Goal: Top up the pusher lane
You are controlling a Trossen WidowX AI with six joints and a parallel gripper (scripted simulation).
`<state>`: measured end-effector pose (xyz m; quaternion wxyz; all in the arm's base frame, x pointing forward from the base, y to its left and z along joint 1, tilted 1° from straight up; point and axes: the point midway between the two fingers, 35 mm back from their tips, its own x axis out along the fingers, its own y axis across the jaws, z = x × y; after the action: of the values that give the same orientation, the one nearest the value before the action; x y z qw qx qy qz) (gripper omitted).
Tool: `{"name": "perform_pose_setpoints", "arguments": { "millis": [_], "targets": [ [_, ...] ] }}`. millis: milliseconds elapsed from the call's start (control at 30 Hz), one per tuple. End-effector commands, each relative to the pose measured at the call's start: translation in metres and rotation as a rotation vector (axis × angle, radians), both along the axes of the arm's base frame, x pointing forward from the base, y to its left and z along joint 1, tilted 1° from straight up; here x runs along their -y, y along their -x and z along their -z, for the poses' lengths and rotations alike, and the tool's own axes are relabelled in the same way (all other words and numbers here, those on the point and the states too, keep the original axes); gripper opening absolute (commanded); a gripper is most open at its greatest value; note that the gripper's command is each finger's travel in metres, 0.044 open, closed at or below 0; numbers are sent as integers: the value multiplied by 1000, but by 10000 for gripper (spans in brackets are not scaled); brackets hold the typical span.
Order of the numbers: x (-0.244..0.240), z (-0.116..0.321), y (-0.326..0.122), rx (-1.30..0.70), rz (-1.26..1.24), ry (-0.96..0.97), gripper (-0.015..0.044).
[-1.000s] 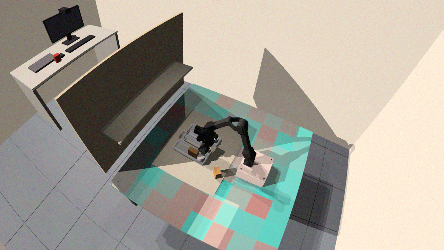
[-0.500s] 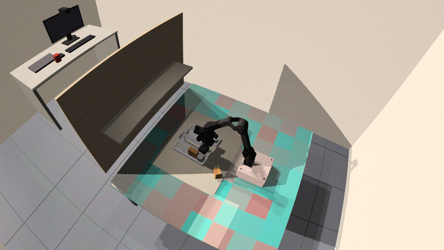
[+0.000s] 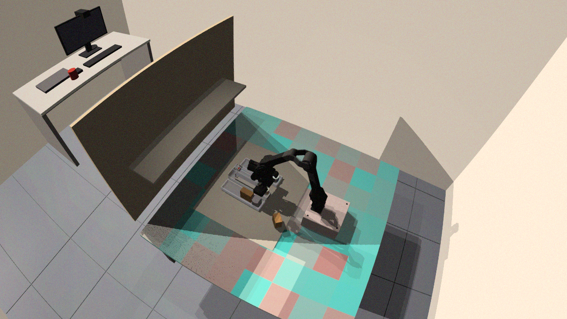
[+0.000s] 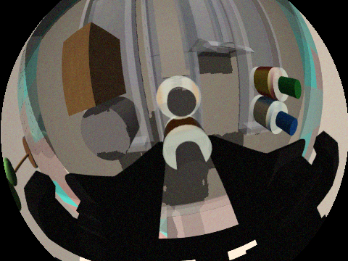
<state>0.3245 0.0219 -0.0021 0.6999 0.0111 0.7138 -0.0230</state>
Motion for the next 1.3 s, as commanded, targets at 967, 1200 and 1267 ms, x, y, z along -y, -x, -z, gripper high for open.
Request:
{"name": "perform_pose_setpoints", "arguments": {
  "millis": [967, 1200, 1267],
  "targets": [
    [0, -3, -11, 31, -5, 1, 0],
    [0, -3, -12, 31, -5, 1, 0],
    [0, -3, -13, 31, -5, 1, 0]
  ]
}}
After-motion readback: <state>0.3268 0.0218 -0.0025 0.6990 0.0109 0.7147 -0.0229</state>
